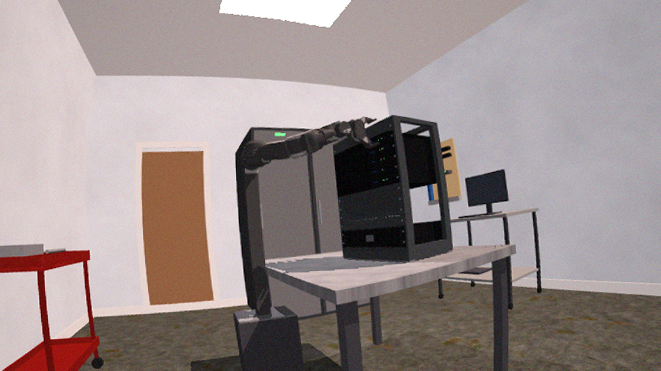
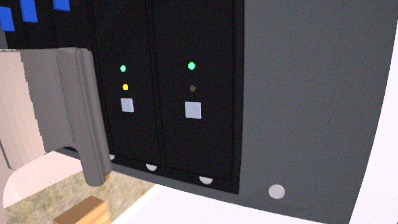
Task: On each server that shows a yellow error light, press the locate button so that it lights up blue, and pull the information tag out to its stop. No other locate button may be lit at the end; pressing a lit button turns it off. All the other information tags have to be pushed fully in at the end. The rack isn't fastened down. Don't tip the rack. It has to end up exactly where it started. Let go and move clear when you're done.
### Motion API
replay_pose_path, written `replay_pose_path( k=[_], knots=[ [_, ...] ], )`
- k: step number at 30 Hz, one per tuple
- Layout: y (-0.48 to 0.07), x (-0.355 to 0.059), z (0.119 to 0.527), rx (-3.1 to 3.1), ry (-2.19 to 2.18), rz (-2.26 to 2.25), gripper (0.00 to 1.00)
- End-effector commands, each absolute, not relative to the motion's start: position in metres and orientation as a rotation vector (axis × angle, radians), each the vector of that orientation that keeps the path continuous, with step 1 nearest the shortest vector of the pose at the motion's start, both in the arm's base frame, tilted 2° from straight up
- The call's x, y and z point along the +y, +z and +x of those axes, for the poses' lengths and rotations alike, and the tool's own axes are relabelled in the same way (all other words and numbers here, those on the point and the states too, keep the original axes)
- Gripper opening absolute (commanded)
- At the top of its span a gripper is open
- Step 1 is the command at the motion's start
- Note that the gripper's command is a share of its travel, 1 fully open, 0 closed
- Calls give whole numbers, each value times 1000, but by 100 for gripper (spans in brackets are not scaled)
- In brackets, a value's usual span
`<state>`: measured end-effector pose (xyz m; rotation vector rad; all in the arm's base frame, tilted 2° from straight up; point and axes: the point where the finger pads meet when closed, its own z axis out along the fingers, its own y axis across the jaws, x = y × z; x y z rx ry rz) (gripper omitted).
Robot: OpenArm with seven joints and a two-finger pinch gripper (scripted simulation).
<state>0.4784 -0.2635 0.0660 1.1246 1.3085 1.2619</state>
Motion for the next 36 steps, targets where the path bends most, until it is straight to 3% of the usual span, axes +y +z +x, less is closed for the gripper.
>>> replay_pose_path(
  k=[1, 29, 30, 36],
  knots=[
    [64, -262, 479, 1318, 1260, 1127, 0],
    [64, -262, 479, 1318, 1260, 1127, 0],
    [64, -262, 479, 1318, 1260, 1127, 10],
    [63, -260, 476, 1319, 1262, 1124, 10]
  ],
)
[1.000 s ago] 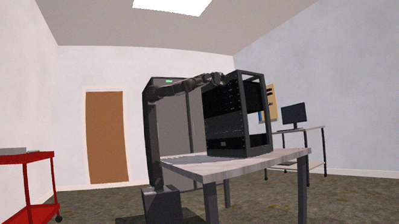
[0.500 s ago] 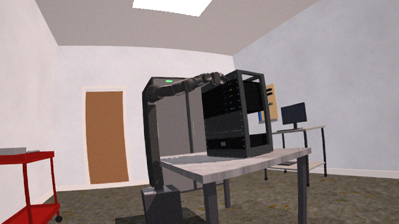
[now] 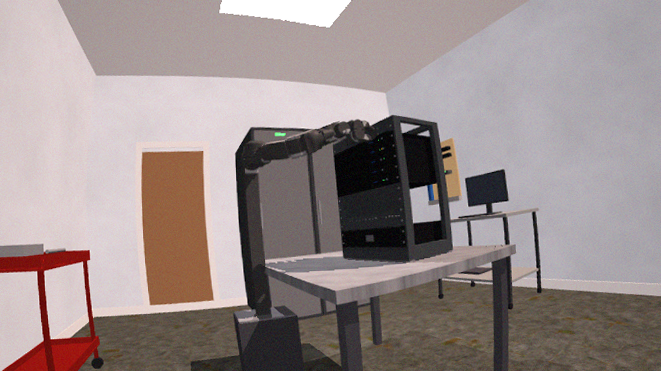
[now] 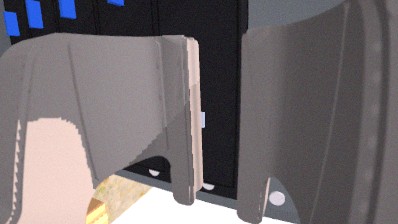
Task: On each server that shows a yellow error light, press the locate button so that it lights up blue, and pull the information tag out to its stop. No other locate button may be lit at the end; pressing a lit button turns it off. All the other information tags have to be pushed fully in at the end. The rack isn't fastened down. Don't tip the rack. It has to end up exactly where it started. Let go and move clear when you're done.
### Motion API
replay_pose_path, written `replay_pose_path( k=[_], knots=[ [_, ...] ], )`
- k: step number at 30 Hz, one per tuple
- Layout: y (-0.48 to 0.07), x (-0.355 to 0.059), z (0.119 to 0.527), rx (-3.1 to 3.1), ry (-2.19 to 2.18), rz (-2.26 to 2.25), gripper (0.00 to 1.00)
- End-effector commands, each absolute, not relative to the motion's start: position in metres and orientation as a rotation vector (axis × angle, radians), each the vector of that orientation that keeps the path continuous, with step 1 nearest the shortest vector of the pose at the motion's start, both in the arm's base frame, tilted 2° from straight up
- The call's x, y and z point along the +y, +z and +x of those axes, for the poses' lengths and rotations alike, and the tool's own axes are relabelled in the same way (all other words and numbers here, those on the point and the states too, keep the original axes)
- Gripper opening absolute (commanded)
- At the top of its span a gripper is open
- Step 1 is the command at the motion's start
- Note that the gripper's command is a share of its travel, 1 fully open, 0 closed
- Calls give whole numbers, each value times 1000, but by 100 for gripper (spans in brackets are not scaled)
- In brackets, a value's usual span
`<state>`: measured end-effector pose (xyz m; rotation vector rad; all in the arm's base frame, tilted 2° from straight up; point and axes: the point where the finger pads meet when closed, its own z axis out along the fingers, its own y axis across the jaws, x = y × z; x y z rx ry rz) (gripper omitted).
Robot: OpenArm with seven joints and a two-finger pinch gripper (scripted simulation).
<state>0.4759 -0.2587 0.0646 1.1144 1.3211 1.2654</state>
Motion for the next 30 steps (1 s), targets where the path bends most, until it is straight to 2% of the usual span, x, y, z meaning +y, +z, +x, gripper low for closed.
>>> replay_pose_path(
  k=[1, 30],
  knots=[
    [62, -259, 475, 1319, 1262, 1124, 10],
    [2, -211, 405, 1317, 1262, 1124, 10]
  ],
)
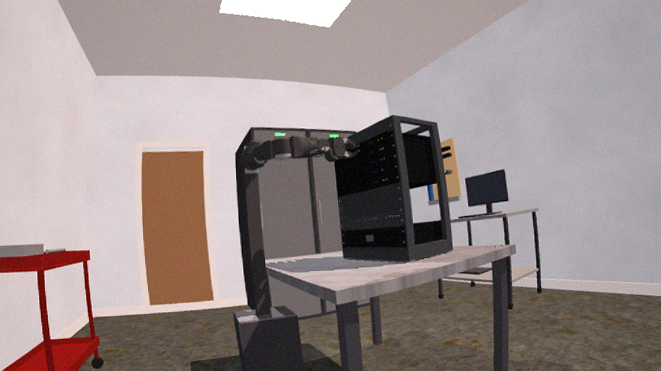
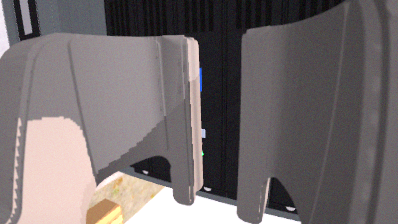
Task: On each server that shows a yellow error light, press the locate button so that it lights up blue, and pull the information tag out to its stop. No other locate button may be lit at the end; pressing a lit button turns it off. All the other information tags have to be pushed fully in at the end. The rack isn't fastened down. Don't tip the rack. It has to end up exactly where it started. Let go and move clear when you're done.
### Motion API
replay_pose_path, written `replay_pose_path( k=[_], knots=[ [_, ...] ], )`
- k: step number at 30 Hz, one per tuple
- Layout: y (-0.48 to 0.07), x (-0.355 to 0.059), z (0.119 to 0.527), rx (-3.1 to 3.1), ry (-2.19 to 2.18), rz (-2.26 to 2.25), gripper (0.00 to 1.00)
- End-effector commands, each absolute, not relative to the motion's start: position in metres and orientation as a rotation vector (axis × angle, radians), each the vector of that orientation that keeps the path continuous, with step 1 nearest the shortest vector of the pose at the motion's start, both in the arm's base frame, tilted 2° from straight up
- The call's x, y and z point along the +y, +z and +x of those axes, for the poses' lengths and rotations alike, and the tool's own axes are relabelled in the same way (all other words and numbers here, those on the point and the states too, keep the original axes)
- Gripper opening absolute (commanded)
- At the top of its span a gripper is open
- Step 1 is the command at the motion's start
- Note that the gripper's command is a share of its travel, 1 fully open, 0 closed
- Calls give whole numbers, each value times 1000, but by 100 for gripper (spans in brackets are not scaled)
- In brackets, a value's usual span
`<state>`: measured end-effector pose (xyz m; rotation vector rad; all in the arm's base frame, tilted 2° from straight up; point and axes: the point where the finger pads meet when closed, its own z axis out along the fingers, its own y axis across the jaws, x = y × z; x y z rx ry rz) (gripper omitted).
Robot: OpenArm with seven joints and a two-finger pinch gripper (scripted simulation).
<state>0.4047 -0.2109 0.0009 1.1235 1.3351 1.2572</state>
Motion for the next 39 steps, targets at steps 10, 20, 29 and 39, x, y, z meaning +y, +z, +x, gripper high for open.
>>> replay_pose_path(
  k=[10, 20, 29, 39],
  knots=[
    [-5, -206, 397, 1316, 1261, 1126, 10],
    [-5, -206, 397, 1316, 1261, 1126, 10],
    [-4, -207, 396, 1316, 1261, 1125, 10],
    [-3, -208, 395, 1316, 1261, 1126, 10]
  ],
)
